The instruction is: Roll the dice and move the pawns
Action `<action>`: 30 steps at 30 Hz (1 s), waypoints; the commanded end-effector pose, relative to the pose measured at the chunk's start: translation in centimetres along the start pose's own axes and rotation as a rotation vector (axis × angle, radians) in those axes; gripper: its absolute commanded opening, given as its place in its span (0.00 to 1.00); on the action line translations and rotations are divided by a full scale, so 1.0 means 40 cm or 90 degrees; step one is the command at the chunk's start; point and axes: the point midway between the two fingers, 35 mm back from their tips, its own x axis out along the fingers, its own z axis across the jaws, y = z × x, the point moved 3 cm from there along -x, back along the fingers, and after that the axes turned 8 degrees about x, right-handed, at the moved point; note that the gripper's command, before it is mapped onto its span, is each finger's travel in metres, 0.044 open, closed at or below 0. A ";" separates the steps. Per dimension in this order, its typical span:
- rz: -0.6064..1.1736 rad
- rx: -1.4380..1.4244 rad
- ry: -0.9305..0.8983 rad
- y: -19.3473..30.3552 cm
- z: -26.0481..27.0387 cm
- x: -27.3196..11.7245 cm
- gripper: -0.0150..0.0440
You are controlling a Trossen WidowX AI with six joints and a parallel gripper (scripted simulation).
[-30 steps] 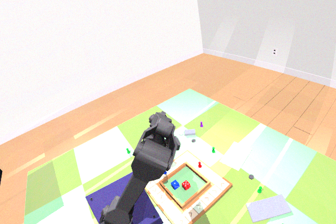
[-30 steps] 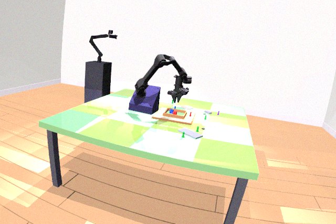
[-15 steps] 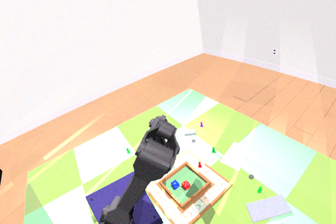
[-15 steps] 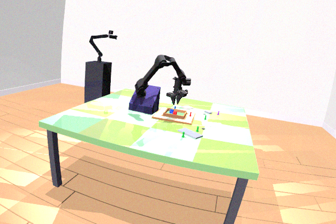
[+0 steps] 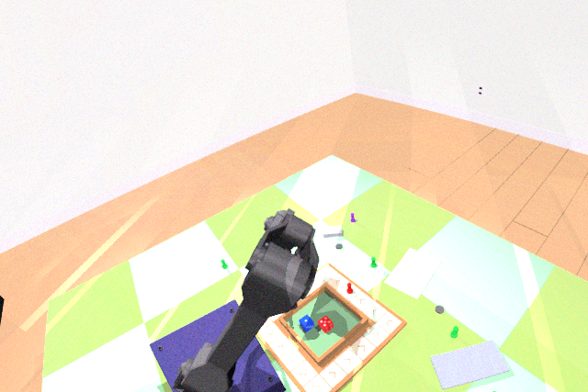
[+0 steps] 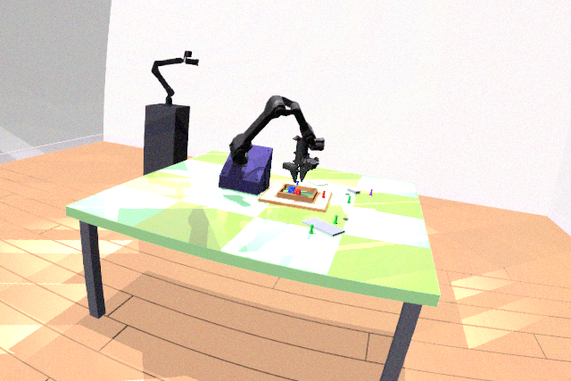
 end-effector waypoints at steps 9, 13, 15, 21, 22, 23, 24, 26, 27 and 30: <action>-0.003 -0.003 0.003 0.002 -0.006 0.041 0.59; -0.003 -0.003 0.003 0.002 -0.006 0.041 0.42; -0.003 -0.003 0.003 0.002 -0.006 0.041 0.36; -0.003 -0.003 0.003 0.002 -0.006 0.041 0.29; -0.003 -0.003 0.003 0.002 -0.006 0.041 0.28; -0.003 -0.003 0.003 0.002 -0.006 0.041 0.27; -0.003 -0.003 0.003 0.002 -0.006 0.041 0.26; -0.003 -0.003 0.003 0.002 -0.006 0.038 0.25; -0.003 -0.003 0.002 0.001 -0.003 0.029 0.25; -0.001 -0.004 0.000 -0.001 0.008 -0.024 0.25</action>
